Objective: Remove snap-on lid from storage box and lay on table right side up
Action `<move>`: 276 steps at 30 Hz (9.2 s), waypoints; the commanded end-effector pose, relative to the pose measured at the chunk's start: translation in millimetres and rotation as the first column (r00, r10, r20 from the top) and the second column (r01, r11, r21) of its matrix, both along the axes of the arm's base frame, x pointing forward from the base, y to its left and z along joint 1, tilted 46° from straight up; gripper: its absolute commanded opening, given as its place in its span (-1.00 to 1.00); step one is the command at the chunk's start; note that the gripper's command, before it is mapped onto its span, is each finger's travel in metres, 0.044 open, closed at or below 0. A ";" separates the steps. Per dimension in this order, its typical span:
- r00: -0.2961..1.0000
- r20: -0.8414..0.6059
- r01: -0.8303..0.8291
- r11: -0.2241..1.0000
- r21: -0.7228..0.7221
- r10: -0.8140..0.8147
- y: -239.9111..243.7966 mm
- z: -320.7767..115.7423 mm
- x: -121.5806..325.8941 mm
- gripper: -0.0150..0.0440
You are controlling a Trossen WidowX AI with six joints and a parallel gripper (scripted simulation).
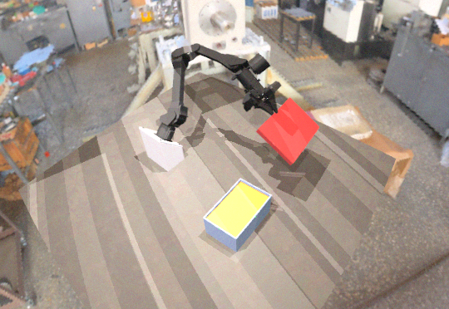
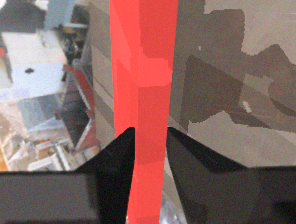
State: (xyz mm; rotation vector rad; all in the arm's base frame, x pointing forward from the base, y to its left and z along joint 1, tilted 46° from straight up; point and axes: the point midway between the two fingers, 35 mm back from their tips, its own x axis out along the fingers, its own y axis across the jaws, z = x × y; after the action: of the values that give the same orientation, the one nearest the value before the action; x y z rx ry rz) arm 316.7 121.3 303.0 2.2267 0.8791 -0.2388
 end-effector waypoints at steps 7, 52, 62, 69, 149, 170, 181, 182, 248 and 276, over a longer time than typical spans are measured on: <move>1.000 0.002 0.013 1.000 0.000 -0.013 4.9 -8.8 0.4 -0.49; 1.000 0.003 0.013 1.000 0.002 -0.013 30.8 -33.0 -0.1 -0.49; 1.000 0.003 0.013 1.000 0.003 -0.013 36.6 -38.4 -0.2 -0.49; 1.000 0.003 0.013 1.000 0.003 -0.013 40.6 -42.2 -0.3 -0.49; 1.000 0.003 0.013 1.000 0.007 -0.013 87.0 -85.7 -1.0 -0.49; 1.000 0.002 0.013 1.000 0.008 -0.013 99.2 -97.2 -1.2 -0.49; 1.000 0.002 0.013 1.000 0.008 -0.013 105.6 -103.2 -1.3 -0.49; 1.000 0.002 0.013 1.000 0.008 -0.013 106.2 -103.8 -1.3 -0.49; 1.000 0.000 0.013 1.000 0.010 -0.013 117.0 -114.1 -42.6 1.00; 1.000 -0.001 0.013 1.000 0.010 -0.013 98.3 -96.3 -71.9 1.00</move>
State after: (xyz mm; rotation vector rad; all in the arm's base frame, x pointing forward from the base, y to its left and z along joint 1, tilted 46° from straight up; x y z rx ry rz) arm 247.3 224.0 200.2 2.2433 0.8640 -0.2497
